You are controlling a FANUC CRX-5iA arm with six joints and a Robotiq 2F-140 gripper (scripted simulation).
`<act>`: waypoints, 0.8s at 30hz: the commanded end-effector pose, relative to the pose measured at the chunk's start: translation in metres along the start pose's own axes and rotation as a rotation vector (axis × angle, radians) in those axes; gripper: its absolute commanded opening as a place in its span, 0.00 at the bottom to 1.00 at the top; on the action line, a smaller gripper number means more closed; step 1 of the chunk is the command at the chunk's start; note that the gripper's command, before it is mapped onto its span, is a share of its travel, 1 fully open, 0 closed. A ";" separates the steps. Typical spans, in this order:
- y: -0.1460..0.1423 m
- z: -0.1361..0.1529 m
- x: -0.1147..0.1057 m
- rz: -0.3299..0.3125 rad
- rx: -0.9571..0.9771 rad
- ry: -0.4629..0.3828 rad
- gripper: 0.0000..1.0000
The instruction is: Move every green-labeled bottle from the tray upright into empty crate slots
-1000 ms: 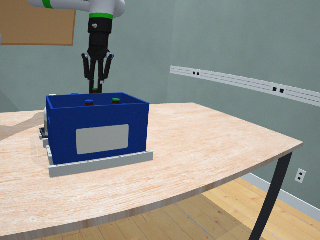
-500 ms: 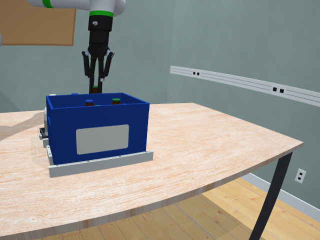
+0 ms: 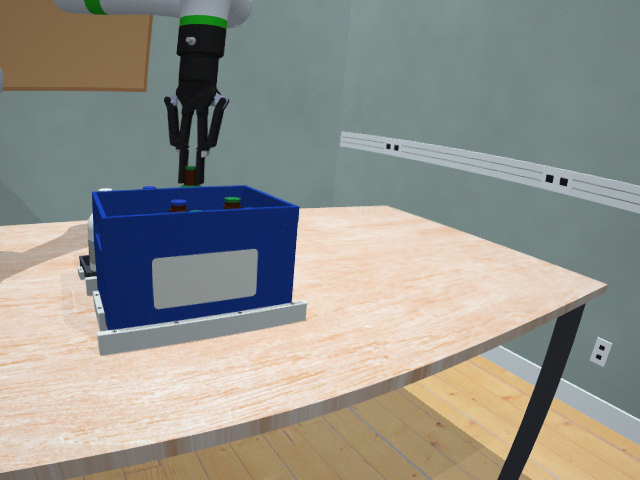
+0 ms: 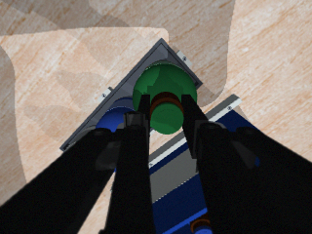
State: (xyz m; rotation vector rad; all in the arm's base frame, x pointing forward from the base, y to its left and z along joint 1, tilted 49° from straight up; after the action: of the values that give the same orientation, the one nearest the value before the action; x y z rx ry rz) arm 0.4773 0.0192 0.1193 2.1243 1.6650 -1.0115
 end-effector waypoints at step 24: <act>0.000 0.000 -0.025 0.002 0.000 -0.001 0.10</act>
State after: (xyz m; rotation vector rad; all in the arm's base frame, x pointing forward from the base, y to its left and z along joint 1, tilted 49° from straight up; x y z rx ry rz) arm 0.4748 0.0018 0.1346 2.1243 1.6650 -1.0114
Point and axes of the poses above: the point where the finger pads meet when closed, its own x axis out along the fingers, its own y axis across the jaws, z = x × y, the point moved 5 cm from there along -x, back along the fingers, and after that the axes turned 6 degrees about -x, right-handed, at the moved point
